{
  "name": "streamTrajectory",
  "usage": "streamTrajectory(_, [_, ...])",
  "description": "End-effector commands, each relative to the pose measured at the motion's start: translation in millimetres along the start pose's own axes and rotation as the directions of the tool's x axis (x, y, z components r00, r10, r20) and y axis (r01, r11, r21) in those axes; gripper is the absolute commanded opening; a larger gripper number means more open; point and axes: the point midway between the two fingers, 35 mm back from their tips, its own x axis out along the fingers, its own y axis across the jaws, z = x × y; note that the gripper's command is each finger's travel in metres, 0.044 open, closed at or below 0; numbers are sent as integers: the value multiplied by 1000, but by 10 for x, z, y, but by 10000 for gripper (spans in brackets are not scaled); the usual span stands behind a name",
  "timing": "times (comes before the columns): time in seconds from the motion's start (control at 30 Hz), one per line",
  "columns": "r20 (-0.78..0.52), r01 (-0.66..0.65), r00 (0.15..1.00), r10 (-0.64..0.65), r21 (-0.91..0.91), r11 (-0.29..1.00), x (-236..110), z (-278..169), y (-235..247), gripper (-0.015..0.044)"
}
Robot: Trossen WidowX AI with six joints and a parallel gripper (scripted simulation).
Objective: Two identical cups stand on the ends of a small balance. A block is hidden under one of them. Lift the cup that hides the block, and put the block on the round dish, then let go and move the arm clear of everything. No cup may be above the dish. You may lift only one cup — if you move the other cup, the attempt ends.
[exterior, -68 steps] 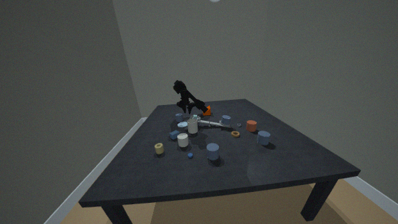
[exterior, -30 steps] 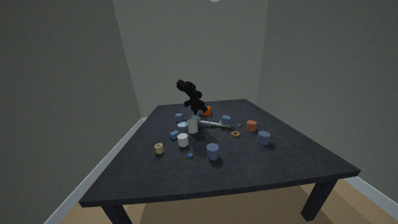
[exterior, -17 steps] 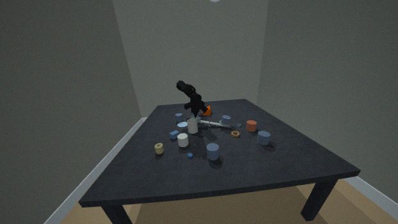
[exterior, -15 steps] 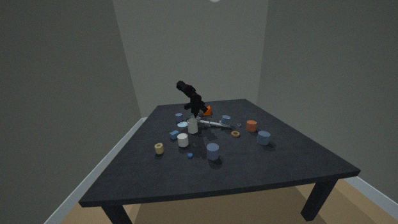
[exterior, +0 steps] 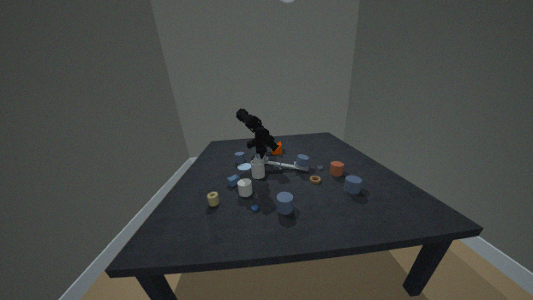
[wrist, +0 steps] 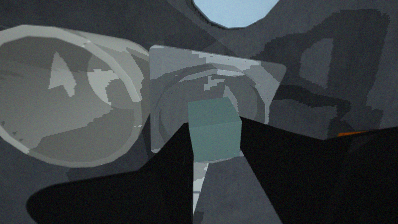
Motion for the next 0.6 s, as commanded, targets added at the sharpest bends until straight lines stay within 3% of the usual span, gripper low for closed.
streamTrajectory(0.0, [3, -2, 1000, 2, -3, 1000, 4, 5, 0, 108])
streamTrajectory(0.13, [0, -19, 1000, 19, -6, 1000, -98, 4, 11, 3])
streamTrajectory(0.57, [-40, -154, 987, 153, -40, 987, -925, 11, -50, 0])
